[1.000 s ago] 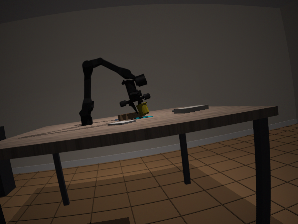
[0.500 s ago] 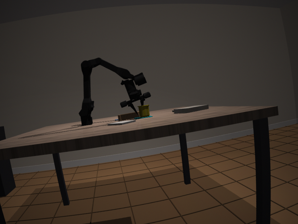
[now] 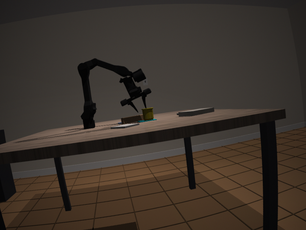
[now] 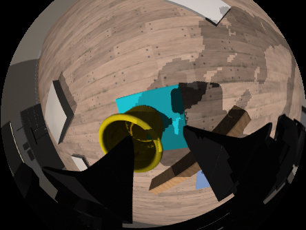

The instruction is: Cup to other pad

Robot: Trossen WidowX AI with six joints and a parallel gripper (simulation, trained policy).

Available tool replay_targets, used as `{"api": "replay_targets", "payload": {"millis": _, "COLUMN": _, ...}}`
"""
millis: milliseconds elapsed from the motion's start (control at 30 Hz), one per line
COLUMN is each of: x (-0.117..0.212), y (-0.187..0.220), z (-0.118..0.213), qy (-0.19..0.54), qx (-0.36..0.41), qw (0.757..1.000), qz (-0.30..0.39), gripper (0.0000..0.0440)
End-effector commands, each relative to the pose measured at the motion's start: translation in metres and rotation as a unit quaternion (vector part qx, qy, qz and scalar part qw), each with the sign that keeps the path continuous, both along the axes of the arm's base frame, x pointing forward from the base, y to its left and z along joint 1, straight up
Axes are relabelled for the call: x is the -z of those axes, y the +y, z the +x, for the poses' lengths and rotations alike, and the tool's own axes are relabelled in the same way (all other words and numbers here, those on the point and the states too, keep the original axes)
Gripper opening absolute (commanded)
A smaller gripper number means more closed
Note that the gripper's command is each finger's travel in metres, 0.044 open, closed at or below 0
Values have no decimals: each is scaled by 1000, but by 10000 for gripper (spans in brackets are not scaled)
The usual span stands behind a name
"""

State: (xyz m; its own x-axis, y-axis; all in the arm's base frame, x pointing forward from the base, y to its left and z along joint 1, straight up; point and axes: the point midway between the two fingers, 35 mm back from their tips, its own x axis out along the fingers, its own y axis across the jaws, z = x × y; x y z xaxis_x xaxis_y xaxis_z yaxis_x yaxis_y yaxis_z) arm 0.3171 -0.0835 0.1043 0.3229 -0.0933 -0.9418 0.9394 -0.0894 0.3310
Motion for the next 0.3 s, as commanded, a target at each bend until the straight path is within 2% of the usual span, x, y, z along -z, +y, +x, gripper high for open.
{"api": "replay_targets", "payload": {"millis": 0, "x": -17, "y": -1, "z": -3, "qy": -17, "qx": -1, "qw": 1000, "qz": 1, "gripper": 257}}
{"api": "replay_targets", "payload": {"millis": 100, "x": -29, "y": -3, "z": -5, "qy": -29, "qx": 0, "qw": 1000, "qz": -2, "gripper": 267}}
{"api": "replay_targets", "payload": {"millis": 200, "x": -43, "y": -6, "z": -6, "qy": -43, "qx": 0, "qw": 999, "qz": -7, "gripper": 303}}
{"api": "replay_targets", "payload": {"millis": 267, "x": -51, "y": -9, "z": -6, "qy": -50, "qx": 2, "qw": 999, "qz": -10, "gripper": 343}}
